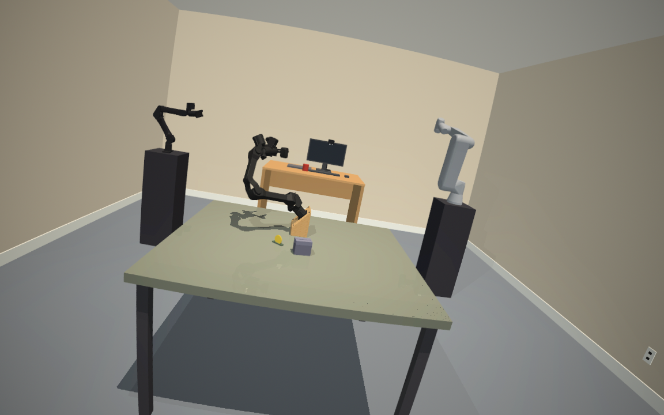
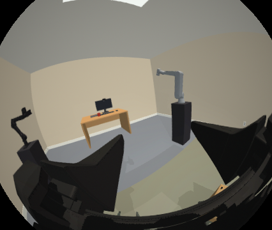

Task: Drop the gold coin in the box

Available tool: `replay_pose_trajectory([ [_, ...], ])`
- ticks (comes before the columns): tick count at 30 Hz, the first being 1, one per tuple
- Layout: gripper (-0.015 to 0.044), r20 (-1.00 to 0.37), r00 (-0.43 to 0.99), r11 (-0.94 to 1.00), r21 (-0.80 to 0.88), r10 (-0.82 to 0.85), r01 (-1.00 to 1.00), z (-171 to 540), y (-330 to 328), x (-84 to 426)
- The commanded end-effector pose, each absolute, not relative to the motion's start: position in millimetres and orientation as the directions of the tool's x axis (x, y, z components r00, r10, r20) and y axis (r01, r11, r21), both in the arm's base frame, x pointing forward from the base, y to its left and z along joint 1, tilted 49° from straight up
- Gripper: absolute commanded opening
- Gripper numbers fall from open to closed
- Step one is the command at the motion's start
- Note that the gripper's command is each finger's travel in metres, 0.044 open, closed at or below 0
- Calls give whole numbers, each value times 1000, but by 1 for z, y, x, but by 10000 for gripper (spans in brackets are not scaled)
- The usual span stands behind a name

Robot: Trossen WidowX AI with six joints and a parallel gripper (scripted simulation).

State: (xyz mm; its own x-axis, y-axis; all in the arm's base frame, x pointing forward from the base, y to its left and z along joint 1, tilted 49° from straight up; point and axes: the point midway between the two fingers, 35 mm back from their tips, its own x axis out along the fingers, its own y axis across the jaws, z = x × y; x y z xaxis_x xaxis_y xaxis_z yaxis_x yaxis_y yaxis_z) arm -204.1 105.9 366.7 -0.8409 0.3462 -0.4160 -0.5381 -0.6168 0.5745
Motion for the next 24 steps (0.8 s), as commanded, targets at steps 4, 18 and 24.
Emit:
replay_pose_trajectory([
  [4, 295, -467, -747, -528, 529, 472, -664, 352, 140, -191],
  [18, 161, -767, 42, 106, 34, 640, -994, 254, 265, -25],
  [24, 161, -843, 336, 318, -210, 421, -925, 214, 259, 71],
])
